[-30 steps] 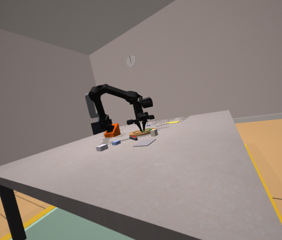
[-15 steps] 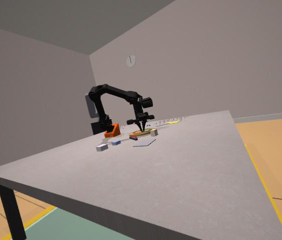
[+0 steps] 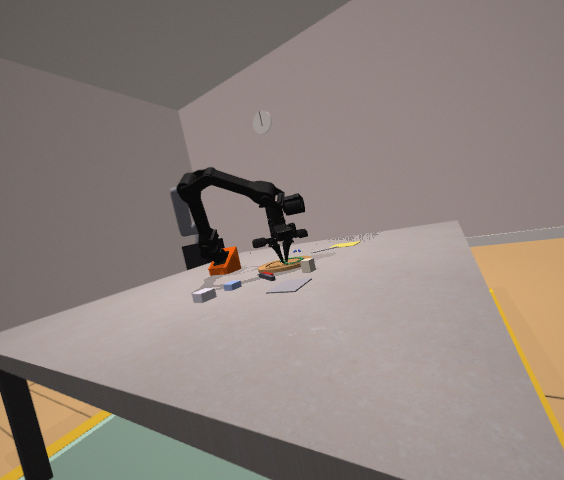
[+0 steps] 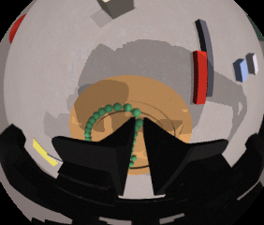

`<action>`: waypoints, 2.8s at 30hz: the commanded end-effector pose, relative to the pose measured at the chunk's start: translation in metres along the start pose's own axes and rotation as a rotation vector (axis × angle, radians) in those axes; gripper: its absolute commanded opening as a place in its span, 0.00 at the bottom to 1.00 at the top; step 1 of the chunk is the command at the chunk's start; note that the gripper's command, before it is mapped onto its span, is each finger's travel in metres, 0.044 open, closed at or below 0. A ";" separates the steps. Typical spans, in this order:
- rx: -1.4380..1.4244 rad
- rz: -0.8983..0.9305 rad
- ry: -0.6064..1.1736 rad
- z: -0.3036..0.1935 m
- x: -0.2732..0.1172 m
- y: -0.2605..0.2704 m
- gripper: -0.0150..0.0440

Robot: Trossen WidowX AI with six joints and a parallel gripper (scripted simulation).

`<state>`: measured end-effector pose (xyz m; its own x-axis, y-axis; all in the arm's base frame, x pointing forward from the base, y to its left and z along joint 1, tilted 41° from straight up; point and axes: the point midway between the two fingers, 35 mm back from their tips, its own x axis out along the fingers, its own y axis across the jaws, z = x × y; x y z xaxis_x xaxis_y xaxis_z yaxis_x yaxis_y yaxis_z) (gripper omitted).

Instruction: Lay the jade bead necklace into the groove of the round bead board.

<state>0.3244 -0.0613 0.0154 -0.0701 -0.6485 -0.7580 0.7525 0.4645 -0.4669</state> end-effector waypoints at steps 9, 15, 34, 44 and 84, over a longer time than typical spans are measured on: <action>0.005 0.002 -0.004 0.011 -0.001 -0.009 0.25; 0.005 0.002 -0.004 0.011 0.006 -0.009 0.25; 0.005 0.002 -0.004 0.011 -0.001 -0.009 1.00; 0.005 0.002 -0.004 0.011 -0.002 -0.009 1.00; 0.139 0.007 -0.005 0.000 -0.019 -0.004 0.46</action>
<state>0.3255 -0.0481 0.0353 -0.0570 -0.6467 -0.7606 0.8408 0.3797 -0.3859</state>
